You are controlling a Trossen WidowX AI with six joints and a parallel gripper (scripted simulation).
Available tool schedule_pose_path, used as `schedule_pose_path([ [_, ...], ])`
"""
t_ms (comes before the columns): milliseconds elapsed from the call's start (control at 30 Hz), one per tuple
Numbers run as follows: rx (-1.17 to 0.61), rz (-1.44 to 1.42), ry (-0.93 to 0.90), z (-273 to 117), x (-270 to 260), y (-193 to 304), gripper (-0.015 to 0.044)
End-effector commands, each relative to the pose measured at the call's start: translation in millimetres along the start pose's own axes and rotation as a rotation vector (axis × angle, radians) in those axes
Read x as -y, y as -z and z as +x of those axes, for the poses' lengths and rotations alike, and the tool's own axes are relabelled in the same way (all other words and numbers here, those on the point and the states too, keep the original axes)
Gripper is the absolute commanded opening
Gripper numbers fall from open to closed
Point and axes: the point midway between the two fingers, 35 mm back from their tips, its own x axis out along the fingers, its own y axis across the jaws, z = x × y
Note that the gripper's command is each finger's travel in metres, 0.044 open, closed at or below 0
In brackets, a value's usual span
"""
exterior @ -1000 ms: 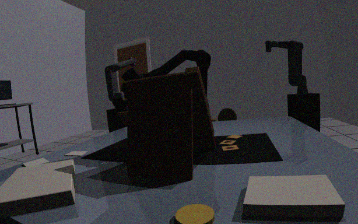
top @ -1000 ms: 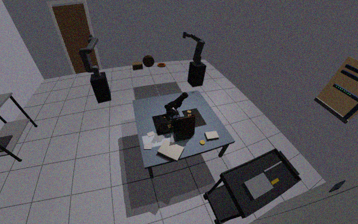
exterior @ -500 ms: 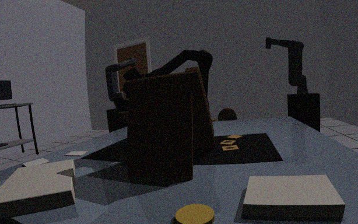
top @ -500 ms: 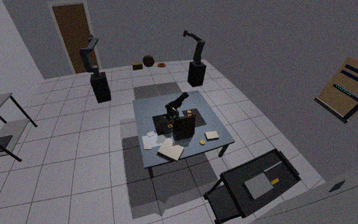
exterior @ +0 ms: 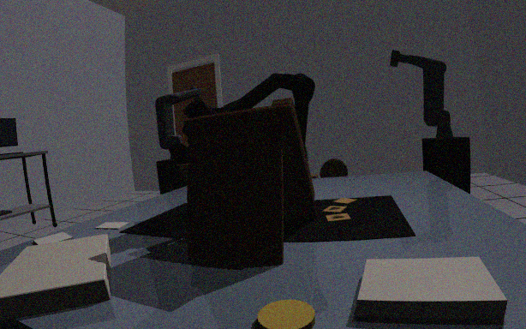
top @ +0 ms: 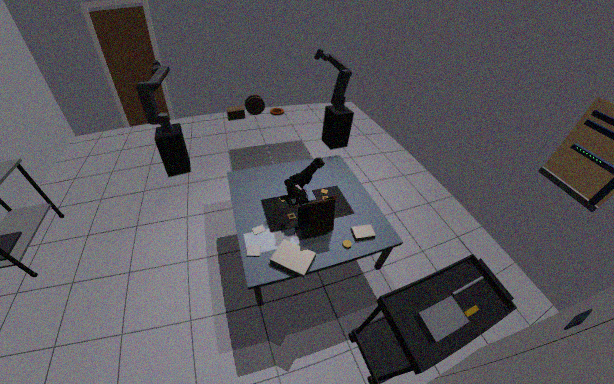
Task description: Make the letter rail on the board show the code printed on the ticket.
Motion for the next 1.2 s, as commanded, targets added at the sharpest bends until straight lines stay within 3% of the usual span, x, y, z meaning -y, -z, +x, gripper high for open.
schedule_pose_path([
  [0, 0.000, 0.006, 0.002, 0.0, -2.1, 0.5, 0.0000],
  [1167, -0.001, 0.007, 0.001, 0.2, -19.6, 0.6, 0.0000],
])
